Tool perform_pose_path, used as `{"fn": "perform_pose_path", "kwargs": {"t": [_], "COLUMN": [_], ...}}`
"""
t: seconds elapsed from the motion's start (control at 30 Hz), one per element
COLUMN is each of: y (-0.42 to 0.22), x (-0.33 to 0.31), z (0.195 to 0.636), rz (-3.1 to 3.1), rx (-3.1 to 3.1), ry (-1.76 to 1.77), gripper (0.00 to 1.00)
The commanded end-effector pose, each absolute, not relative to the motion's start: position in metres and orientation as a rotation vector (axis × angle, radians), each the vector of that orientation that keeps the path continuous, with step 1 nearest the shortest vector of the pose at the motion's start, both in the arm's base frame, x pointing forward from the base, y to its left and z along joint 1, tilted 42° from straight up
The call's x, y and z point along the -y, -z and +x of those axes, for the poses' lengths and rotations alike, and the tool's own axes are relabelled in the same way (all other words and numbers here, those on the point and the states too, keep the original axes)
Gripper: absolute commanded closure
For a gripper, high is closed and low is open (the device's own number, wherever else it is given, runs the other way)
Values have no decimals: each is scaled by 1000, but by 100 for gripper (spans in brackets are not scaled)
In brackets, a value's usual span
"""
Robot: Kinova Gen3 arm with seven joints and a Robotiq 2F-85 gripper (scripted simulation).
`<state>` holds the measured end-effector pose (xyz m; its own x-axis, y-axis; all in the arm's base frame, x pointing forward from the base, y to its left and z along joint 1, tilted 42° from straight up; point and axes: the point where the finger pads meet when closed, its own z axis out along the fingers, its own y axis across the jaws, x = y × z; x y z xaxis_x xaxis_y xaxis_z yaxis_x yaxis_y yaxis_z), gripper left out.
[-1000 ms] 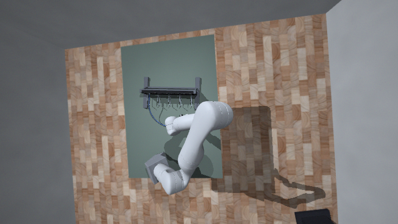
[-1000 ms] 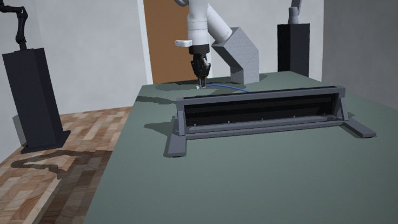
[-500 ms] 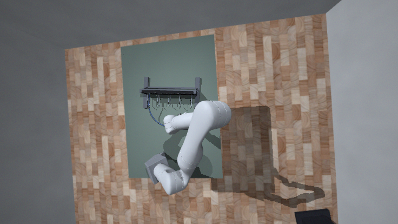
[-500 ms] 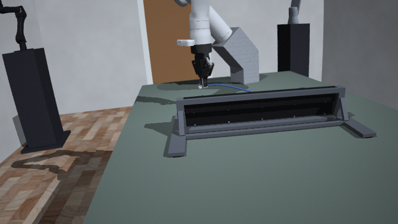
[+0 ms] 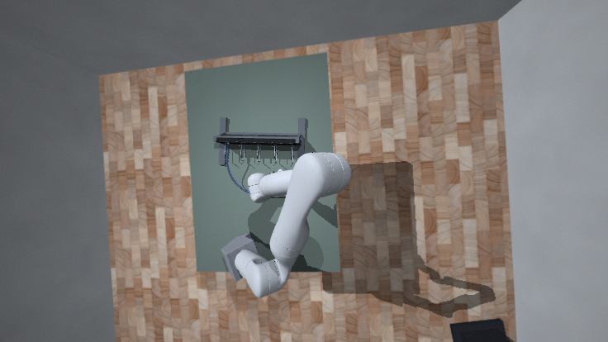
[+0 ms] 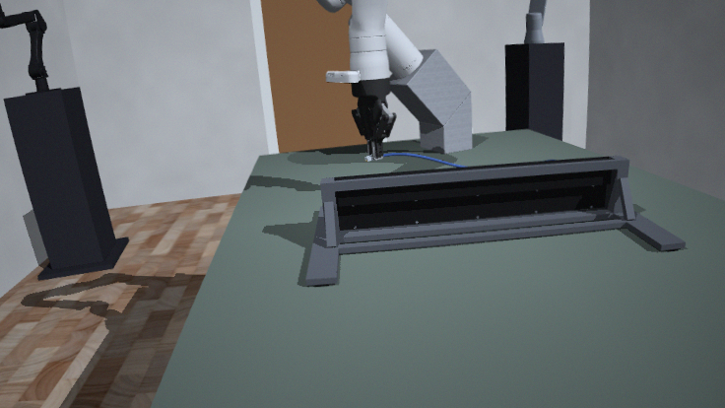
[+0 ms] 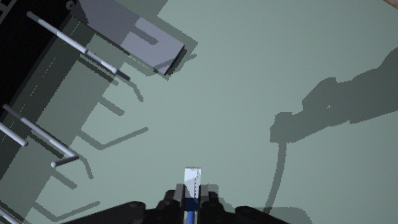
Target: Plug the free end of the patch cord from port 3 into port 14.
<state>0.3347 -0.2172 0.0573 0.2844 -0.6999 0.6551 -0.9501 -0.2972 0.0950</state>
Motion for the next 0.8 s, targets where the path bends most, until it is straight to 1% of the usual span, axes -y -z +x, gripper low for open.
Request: {"fn": "perform_pose_path", "kwargs": {"t": [0.0, 0.77], "y": [-57, -55], "x": [214, 204], "z": [338, 354], "rz": [2096, 2156], "rx": [1461, 1335], "ry": [-700, -660], "gripper": [100, 100]}}
